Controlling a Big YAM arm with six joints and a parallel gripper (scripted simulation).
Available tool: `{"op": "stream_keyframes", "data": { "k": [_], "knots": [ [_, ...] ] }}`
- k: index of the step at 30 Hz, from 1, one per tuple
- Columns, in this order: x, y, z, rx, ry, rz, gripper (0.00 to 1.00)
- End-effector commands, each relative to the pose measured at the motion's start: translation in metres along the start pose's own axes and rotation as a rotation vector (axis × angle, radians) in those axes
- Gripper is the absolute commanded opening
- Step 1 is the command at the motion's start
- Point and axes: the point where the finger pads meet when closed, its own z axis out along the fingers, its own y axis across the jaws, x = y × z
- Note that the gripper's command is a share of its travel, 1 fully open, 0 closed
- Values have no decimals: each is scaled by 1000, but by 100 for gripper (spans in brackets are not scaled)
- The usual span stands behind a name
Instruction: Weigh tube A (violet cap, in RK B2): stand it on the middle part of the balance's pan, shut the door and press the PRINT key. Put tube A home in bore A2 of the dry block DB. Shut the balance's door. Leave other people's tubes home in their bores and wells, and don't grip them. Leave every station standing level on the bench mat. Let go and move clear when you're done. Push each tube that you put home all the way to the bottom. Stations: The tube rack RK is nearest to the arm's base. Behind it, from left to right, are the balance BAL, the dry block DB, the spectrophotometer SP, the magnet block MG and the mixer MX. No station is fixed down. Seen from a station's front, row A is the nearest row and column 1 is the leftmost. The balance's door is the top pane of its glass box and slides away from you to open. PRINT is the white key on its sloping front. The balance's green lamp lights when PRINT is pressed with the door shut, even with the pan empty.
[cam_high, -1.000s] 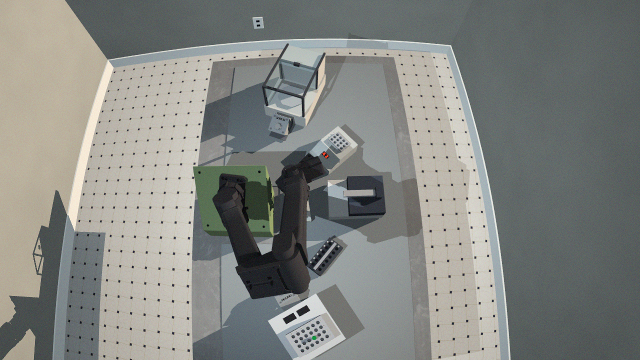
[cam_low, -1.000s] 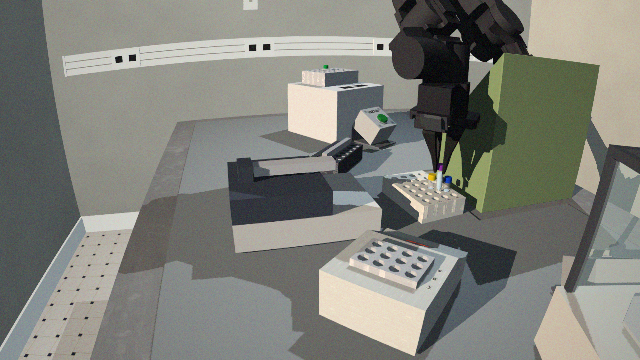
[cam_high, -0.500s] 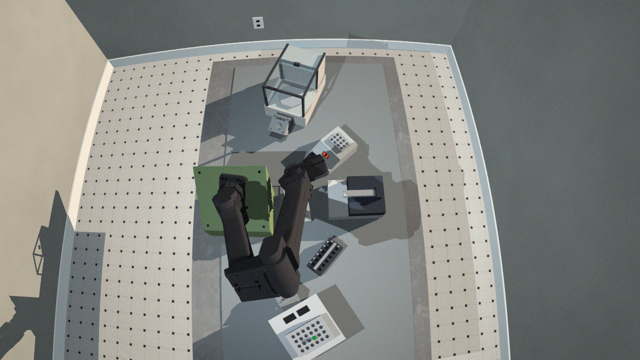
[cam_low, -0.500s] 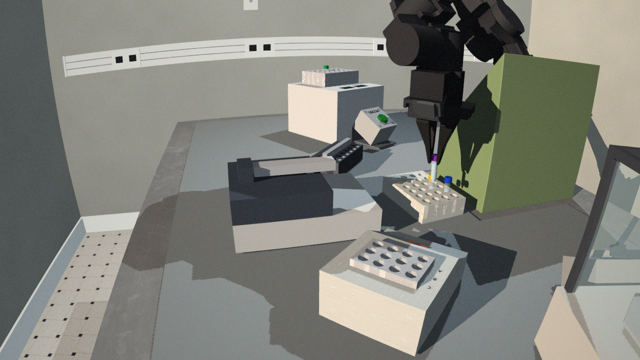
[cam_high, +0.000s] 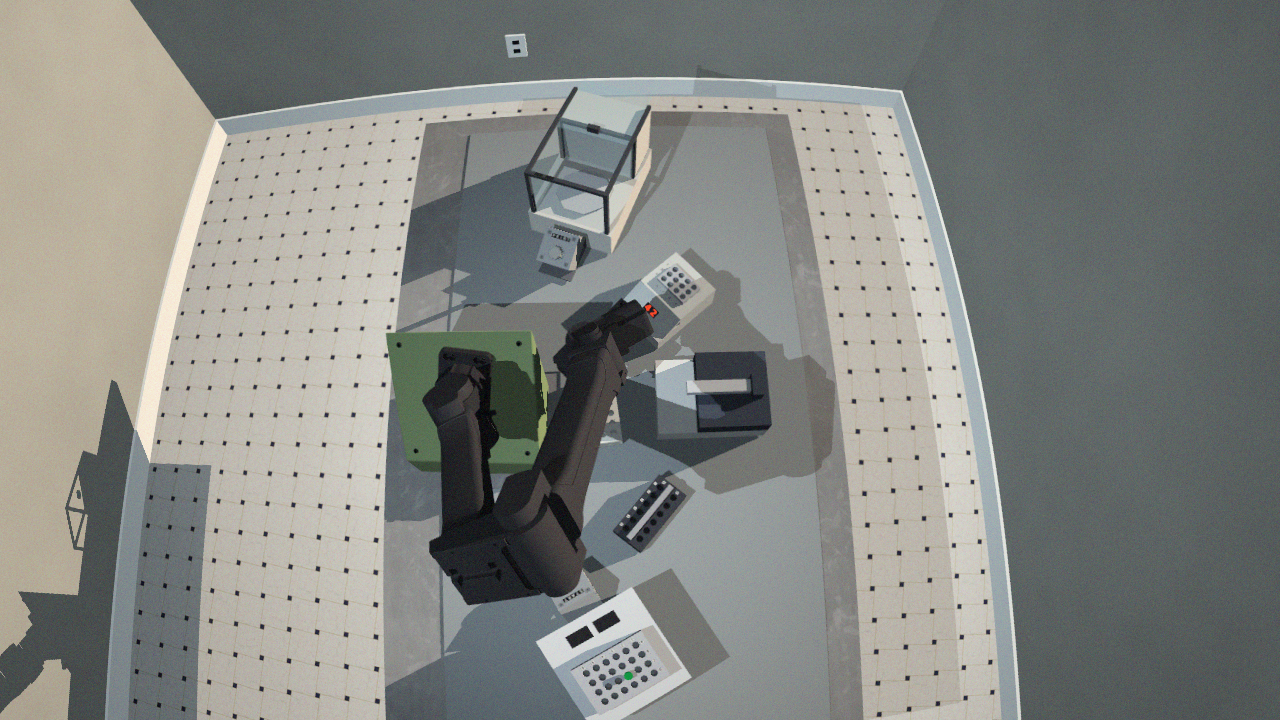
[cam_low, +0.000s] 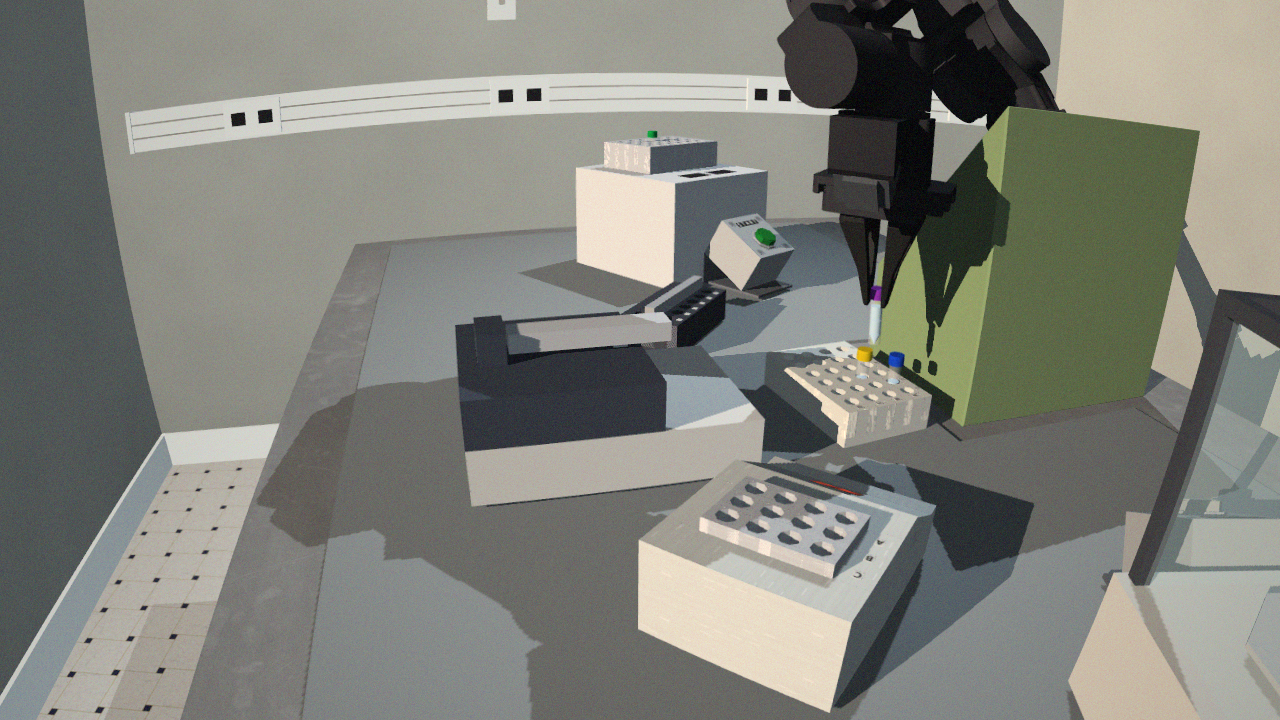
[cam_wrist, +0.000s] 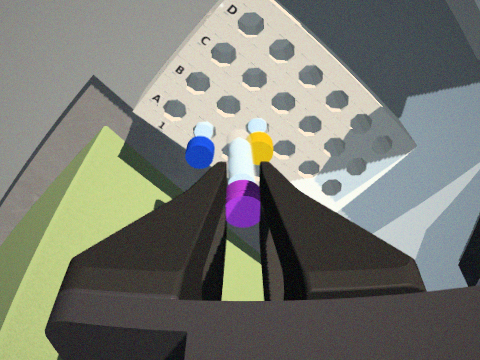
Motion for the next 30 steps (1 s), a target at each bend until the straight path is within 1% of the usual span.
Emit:
{"op": "stream_keyframes", "data": {
  "k": [1, 2, 30],
  "knots": [
    [-1, 2, 0, -6, 11, 12, 9],
    [-5, -3, -2, 1, -6, 20, 9],
    [-5, -3, -2, 1, -6, 20, 9]
  ]
}}
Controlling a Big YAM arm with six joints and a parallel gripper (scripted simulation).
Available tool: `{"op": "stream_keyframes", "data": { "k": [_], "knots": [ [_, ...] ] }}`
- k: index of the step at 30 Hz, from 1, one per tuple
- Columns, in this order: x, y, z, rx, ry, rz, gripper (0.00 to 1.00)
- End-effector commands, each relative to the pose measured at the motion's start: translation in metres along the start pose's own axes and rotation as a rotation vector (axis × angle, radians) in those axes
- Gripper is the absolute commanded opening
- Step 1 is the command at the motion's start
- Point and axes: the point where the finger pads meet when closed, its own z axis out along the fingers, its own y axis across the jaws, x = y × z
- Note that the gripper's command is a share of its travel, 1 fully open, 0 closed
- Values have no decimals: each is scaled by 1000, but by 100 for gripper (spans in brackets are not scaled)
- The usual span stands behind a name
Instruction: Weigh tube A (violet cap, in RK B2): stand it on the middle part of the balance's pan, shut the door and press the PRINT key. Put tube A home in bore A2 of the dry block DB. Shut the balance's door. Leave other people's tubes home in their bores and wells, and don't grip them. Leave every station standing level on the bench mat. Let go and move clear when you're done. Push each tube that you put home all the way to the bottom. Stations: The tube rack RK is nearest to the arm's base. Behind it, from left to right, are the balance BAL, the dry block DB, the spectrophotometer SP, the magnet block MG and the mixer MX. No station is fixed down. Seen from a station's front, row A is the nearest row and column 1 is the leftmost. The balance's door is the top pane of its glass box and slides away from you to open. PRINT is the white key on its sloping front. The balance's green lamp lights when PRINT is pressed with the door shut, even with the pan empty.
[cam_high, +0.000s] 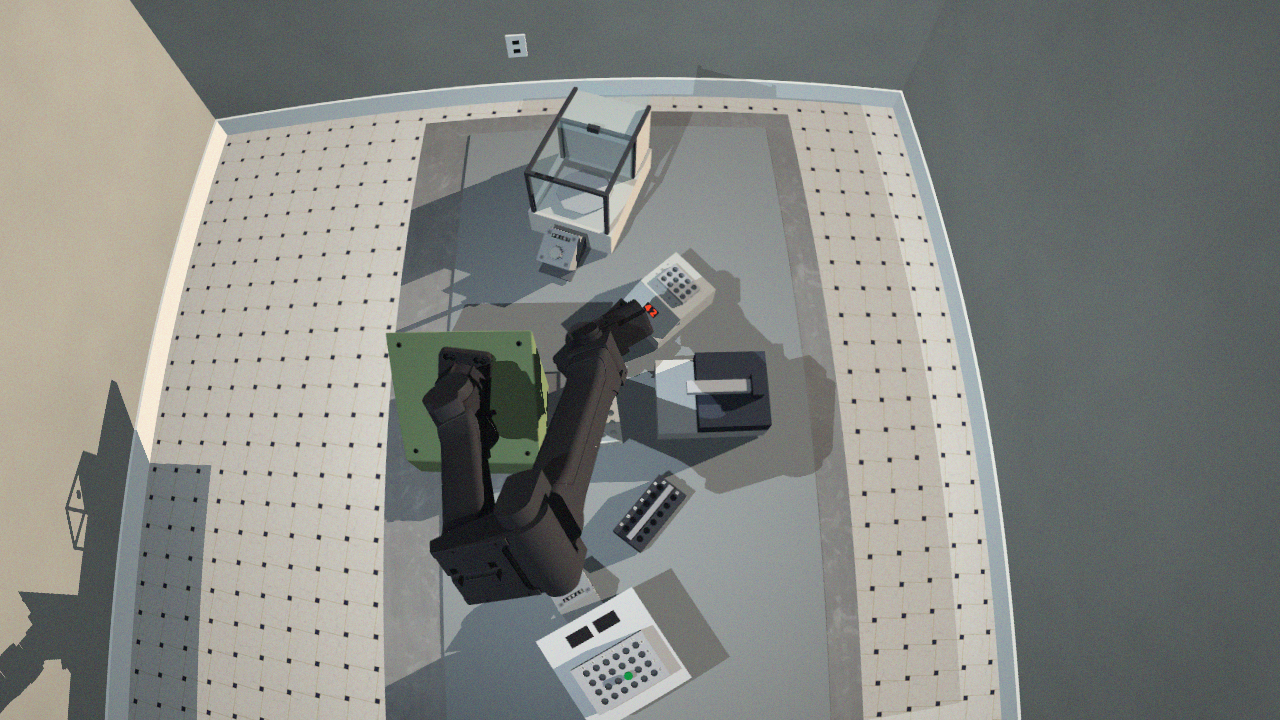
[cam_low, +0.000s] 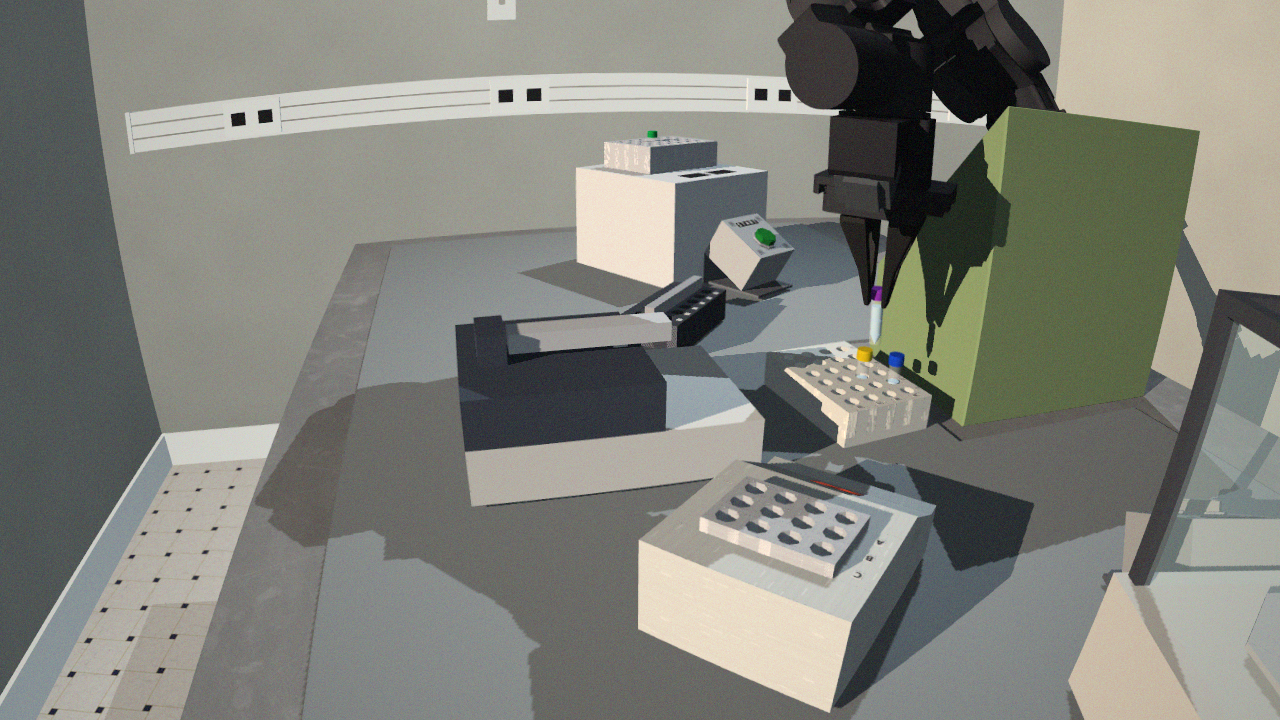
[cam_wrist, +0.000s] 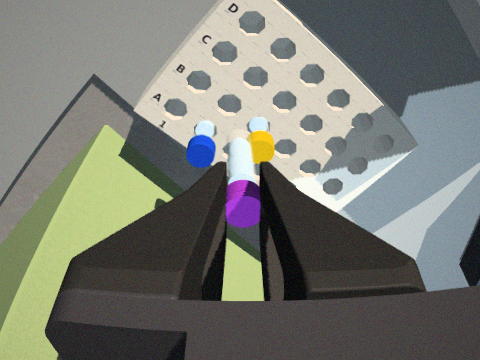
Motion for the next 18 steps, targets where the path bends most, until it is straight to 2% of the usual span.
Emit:
{"op": "stream_keyframes", "data": {
  "k": [1, 11, 18],
  "knots": [
    [-5, -3, -2, 2, -9, 20, 9],
    [-5, -3, -2, 2, -9, 20, 9],
    [-15, -8, -22, 13, -34, 20, 9]
  ]
}}
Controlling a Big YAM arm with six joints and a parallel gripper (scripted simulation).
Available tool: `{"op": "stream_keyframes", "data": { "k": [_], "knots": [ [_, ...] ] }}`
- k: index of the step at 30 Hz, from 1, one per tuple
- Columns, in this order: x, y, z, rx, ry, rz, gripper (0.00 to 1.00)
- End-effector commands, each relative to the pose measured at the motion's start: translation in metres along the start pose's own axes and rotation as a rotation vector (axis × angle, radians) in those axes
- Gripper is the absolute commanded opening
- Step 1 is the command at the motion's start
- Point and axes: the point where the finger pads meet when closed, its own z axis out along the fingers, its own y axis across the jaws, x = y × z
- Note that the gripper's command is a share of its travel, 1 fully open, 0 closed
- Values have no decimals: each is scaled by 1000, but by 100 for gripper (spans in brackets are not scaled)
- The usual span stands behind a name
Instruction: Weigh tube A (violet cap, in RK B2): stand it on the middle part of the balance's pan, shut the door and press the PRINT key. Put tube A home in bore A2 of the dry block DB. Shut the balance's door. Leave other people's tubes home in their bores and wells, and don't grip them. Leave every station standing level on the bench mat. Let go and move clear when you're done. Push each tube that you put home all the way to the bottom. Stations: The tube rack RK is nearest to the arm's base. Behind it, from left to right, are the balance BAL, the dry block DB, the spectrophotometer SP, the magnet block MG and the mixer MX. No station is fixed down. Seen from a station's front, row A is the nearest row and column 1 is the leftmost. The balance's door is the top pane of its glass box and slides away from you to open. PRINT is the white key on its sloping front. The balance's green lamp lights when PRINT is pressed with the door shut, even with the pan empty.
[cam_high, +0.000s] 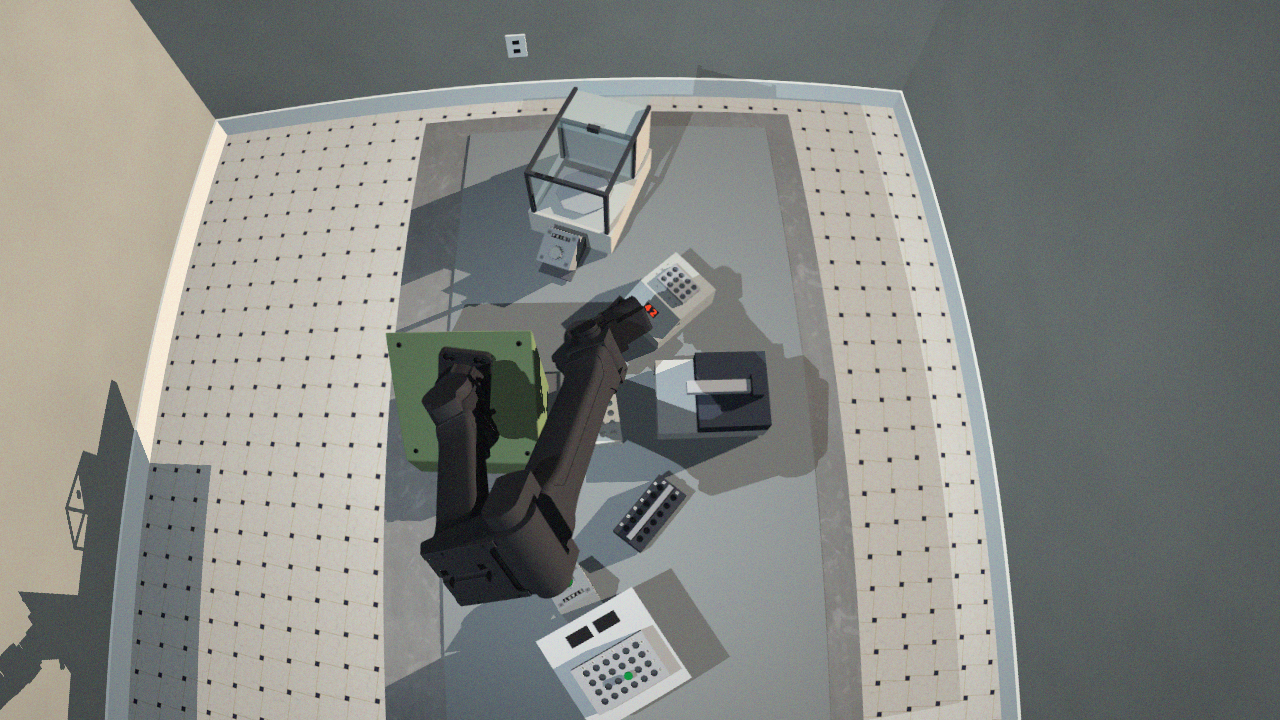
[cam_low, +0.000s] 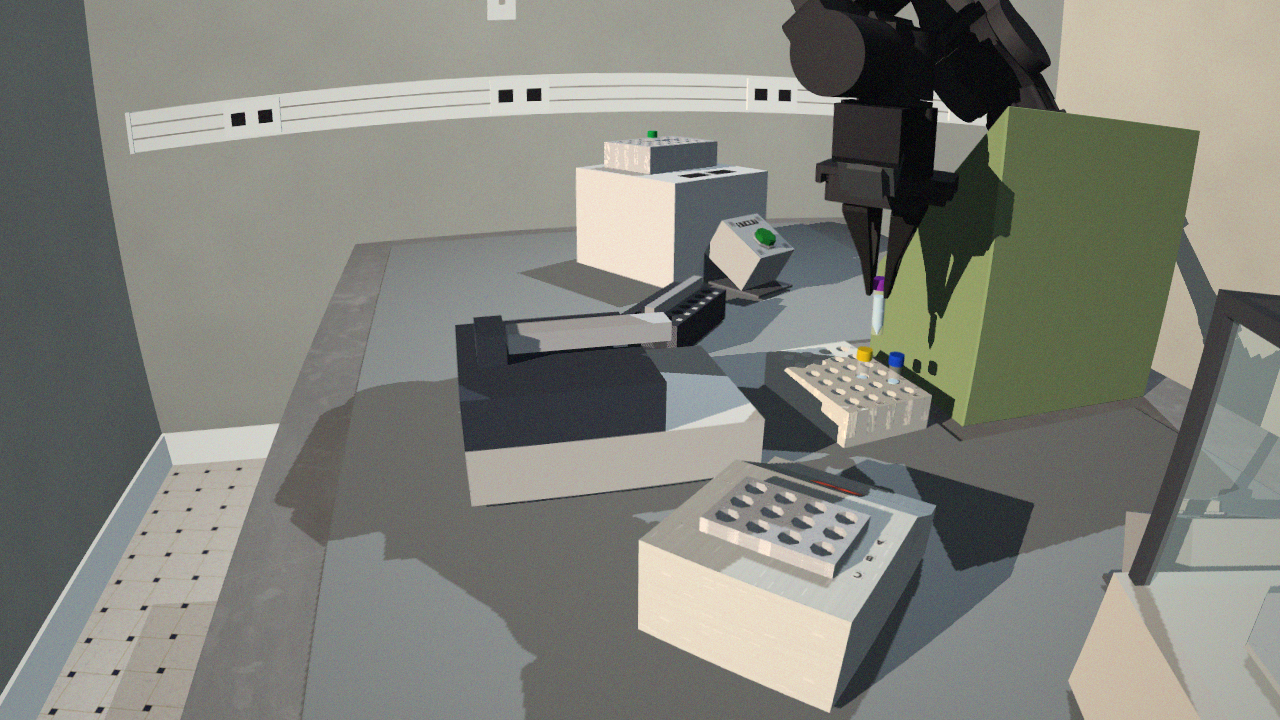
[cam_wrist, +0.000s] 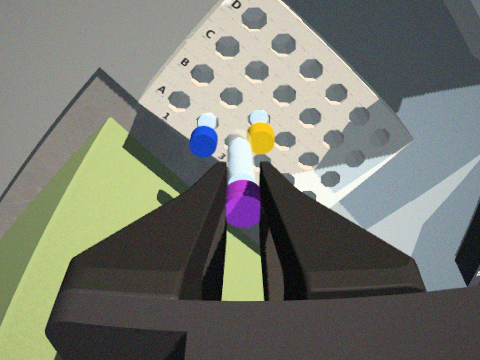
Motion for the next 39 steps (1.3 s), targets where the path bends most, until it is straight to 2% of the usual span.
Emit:
{"op": "stream_keyframes", "data": {
  "k": [1, 5, 19, 22, 36, 39],
  "knots": [
    [-15, -9, -15, 14, -31, 32, 9],
    [-14, -8, -18, 13, -25, 27, 9],
    [-17, -10, -44, 12, -35, 34, 9],
    [-14, -8, -44, 11, -25, 26, 9],
    [-18, -10, -72, 10, -39, 36, 9],
    [-15, -8, -70, 9, -26, 26, 9]
  ]
}}
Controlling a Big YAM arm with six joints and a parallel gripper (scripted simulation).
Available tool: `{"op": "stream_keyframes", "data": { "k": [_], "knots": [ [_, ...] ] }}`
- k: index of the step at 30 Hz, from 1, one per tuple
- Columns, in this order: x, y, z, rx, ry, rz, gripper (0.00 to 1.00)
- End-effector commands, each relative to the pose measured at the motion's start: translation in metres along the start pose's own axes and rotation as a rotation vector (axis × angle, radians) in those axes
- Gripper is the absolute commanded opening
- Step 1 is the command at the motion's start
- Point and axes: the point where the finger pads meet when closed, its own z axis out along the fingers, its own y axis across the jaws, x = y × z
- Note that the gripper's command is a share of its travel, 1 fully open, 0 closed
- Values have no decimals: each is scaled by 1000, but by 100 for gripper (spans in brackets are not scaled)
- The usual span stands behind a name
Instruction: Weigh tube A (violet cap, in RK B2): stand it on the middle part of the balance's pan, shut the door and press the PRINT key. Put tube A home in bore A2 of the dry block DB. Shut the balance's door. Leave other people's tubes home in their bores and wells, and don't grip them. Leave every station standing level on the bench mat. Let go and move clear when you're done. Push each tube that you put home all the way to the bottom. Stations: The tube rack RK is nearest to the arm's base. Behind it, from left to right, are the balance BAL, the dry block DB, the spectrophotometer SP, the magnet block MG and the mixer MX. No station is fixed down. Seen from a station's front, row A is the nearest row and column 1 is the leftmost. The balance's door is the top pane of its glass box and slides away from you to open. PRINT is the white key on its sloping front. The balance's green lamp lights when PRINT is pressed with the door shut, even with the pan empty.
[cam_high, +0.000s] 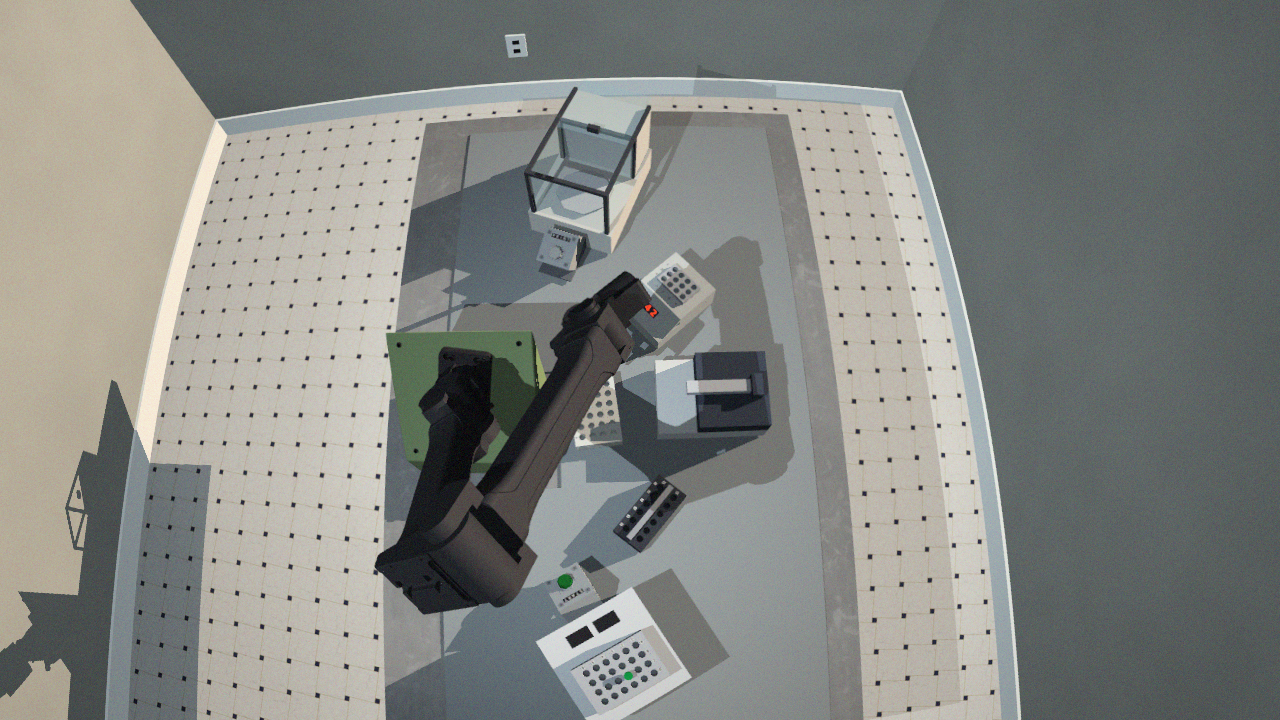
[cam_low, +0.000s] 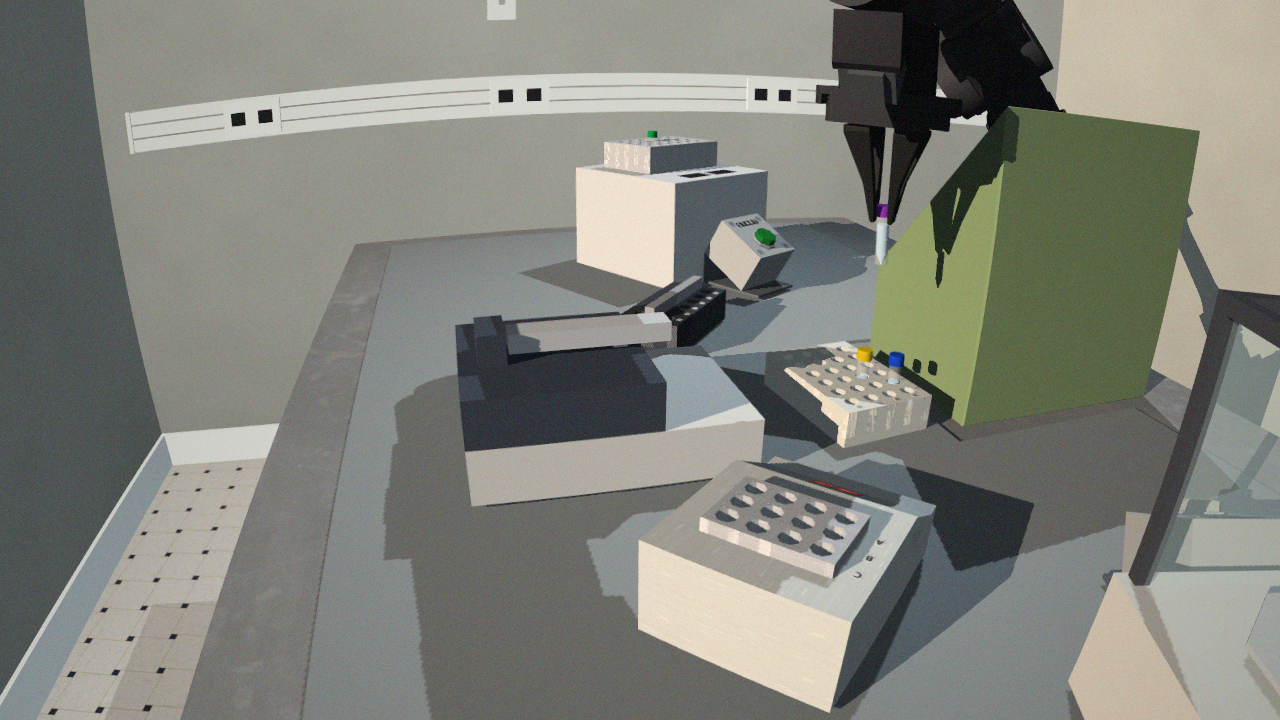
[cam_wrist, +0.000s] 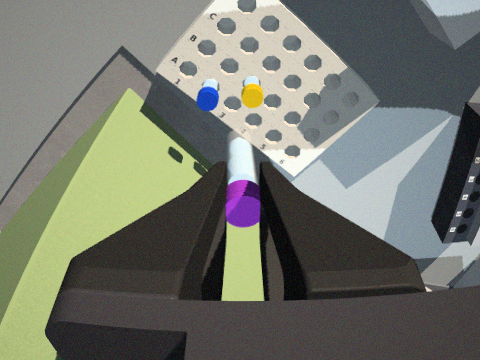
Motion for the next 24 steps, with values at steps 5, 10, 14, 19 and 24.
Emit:
{"op": "stream_keyframes", "data": {
  "k": [5, 10, 14, 19, 24],
  "knots": [
    [-15, -8, -24, 7, -33, 34, 9],
    [-15, -8, -33, 6, -34, 35, 9],
    [-16, -8, -40, 6, -35, 35, 9],
    [-16, -8, -46, 5, -36, 35, 9],
    [-16, -8, -55, 4, -37, 35, 9]
  ]
}}
